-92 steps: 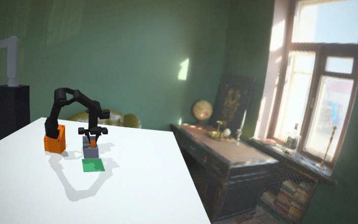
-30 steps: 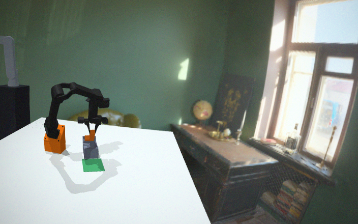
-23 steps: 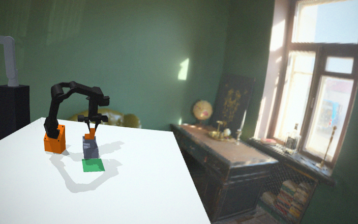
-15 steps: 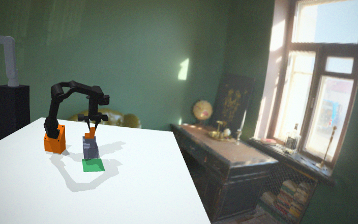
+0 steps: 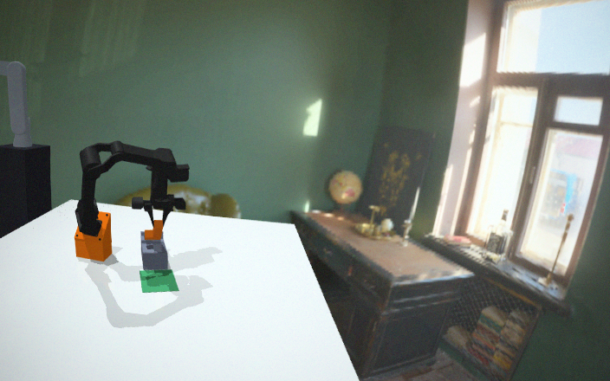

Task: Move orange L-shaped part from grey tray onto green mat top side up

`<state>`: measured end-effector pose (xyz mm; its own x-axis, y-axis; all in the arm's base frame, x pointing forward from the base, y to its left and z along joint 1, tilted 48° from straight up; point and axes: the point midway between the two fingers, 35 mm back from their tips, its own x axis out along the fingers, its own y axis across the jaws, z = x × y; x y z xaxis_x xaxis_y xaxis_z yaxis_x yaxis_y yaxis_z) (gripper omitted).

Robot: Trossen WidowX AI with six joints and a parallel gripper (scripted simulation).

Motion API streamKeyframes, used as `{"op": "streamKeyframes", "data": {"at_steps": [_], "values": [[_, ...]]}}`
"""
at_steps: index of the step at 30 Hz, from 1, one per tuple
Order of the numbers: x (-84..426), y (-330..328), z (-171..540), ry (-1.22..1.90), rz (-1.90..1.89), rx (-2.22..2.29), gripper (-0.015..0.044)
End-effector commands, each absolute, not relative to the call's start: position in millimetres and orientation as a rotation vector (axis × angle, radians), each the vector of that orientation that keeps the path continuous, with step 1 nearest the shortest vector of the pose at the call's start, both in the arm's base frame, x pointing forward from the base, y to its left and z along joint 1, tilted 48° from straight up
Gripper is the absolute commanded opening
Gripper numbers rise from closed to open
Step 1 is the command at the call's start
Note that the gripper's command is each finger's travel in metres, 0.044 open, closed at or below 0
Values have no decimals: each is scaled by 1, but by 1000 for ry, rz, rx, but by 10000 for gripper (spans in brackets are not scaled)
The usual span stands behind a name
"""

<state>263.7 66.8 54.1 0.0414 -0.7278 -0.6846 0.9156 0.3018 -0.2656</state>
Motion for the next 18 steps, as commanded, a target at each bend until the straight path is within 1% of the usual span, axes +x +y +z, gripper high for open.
{"op": "streamKeyframes", "data": {"at_steps": [1,18], "values": [[271,53,69,844,-1281,268,0],[297,-1,128,840,-1283,265,0]]}}
